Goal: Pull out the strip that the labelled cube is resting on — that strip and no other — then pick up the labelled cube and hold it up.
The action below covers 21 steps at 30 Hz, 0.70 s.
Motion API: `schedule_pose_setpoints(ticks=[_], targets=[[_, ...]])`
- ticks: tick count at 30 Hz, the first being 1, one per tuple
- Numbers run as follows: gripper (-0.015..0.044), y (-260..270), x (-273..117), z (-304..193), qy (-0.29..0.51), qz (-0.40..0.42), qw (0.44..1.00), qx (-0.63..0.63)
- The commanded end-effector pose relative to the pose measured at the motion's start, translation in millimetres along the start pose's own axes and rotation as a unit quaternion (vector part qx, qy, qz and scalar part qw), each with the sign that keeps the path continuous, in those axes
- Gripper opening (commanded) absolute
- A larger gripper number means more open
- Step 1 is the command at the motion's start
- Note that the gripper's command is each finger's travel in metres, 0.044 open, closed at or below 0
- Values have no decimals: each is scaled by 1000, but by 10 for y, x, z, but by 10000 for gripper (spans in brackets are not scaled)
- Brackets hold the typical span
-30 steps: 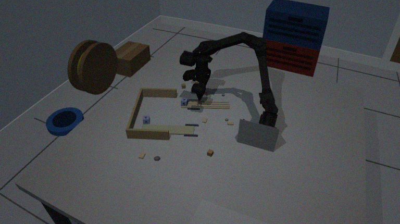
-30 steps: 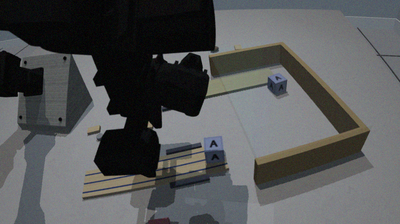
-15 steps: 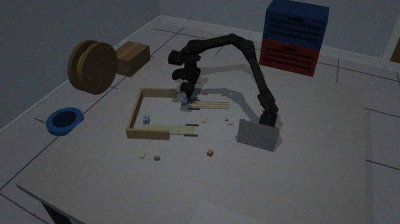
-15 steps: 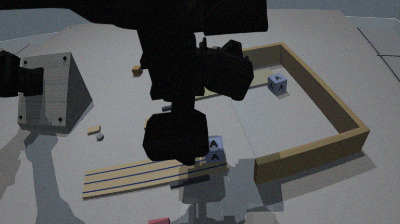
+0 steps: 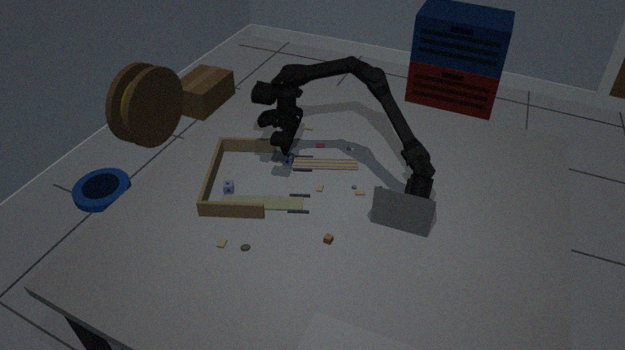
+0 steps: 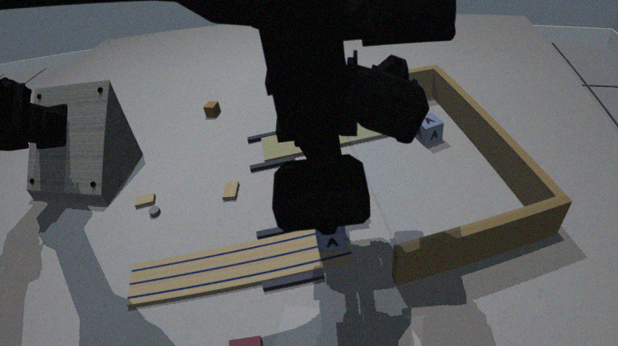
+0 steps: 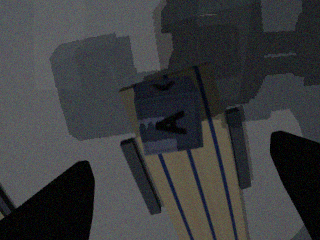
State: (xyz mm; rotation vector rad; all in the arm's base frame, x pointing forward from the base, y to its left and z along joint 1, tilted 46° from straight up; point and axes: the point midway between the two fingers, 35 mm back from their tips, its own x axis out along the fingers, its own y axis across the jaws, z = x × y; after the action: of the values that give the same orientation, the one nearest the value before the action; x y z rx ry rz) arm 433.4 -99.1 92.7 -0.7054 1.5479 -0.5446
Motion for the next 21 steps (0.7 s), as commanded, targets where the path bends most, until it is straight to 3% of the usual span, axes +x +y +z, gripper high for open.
schedule_pose_setpoints(ticks=[1, 21], targets=[[256, 22, 88, 18, 3, 0, 1000, 0], [250, 20, 414, 13, 3, -1, 1000, 0]])
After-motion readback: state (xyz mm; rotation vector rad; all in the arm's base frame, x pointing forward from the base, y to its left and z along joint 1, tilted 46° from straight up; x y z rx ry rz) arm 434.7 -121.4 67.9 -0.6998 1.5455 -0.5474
